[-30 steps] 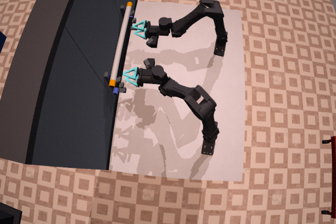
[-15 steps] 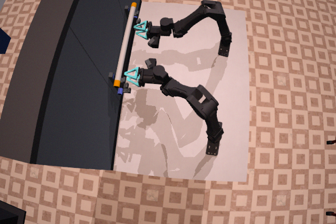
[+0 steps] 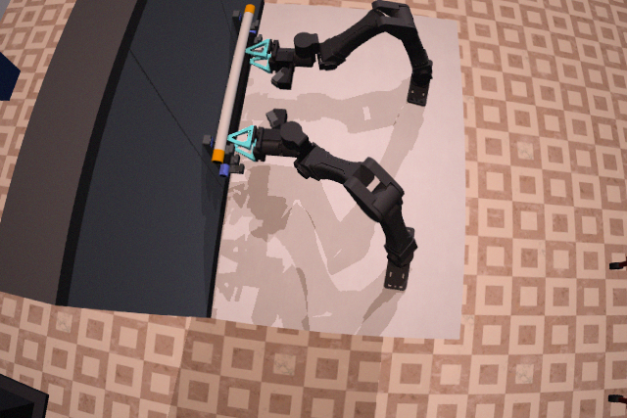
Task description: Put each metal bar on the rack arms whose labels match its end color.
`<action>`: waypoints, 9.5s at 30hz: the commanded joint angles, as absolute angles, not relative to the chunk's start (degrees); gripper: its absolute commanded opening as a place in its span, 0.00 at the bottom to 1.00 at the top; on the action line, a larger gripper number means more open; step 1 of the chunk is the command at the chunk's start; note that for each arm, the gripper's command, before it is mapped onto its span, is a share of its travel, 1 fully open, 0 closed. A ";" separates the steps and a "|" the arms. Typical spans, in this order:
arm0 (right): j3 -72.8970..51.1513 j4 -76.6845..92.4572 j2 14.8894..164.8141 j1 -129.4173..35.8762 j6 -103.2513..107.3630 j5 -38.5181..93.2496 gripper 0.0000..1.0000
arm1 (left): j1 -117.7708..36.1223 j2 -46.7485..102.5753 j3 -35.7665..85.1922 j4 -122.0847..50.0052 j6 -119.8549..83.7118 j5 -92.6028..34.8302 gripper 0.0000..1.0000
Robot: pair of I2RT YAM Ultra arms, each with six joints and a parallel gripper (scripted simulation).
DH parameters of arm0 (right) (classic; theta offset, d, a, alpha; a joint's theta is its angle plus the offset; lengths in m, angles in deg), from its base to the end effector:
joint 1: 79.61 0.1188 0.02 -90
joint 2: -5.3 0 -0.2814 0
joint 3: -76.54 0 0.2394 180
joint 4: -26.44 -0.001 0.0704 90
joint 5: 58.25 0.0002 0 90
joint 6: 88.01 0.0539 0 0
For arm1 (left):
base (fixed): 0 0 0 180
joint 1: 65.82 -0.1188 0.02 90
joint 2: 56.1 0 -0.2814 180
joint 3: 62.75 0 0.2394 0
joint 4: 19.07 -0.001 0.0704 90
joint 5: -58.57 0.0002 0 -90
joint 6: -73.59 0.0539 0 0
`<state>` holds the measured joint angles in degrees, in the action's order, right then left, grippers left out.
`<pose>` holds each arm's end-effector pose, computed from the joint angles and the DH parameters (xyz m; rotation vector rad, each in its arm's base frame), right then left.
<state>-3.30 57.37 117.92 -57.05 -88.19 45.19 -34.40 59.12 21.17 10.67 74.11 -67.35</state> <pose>0.4221 0.1629 0.2448 -1.3122 1.1064 -1.0857 0.4082 -0.2112 0.2457 1.2060 1.2725 1.2739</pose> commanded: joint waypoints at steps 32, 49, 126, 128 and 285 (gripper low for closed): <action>-5.42 57.16 117.88 -57.50 -88.02 44.67 0.18 | -34.96 59.02 22.94 10.41 73.62 -66.91 0.19; -5.35 57.18 117.83 -57.49 -88.00 44.68 0.00 | -34.94 58.98 22.88 10.43 73.62 -66.93 0.00; -8.93 49.00 113.28 -57.40 -88.02 44.75 0.00 | -34.73 54.70 26.54 2.56 73.64 -67.16 0.00; -9.22 48.47 113.05 -57.40 -88.02 44.75 0.00 | -34.73 54.48 26.82 2.05 73.64 -67.17 0.00; -7.37 37.90 101.20 -55.94 -87.80 46.34 0.00 | -31.14 44.73 25.42 -7.23 73.14 -70.98 0.00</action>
